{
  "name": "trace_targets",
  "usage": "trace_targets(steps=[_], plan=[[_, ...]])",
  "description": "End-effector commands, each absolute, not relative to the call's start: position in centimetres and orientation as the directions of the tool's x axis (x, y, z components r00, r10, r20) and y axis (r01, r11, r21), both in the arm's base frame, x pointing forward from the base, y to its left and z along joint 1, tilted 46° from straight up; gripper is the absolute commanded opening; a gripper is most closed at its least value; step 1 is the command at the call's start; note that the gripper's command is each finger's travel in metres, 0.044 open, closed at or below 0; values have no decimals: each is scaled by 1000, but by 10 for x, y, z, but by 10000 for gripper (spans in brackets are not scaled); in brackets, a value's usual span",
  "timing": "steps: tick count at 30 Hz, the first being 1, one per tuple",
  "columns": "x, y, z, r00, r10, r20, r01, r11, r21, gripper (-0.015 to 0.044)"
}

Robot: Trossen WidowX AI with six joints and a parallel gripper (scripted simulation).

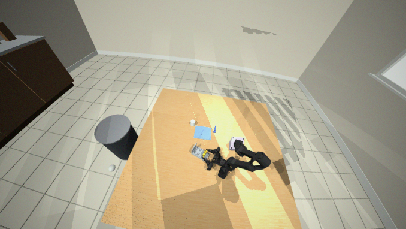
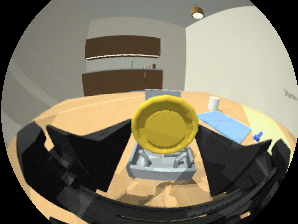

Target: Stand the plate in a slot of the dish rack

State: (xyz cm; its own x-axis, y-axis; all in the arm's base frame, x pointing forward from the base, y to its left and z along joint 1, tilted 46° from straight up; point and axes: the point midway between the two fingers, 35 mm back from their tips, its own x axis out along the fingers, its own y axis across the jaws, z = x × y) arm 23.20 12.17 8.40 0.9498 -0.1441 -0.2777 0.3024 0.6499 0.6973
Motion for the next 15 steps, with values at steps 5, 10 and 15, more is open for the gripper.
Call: trace_targets(steps=[5, 10, 15], plan=[[232, 121, 86, 950, -142, -277, 300, 650, 698, 0], [232, 121, 85, 950, -143, -278, 302, 648, 699, 105], [232, 121, 85, 950, -143, -278, 302, 648, 699, 236]])
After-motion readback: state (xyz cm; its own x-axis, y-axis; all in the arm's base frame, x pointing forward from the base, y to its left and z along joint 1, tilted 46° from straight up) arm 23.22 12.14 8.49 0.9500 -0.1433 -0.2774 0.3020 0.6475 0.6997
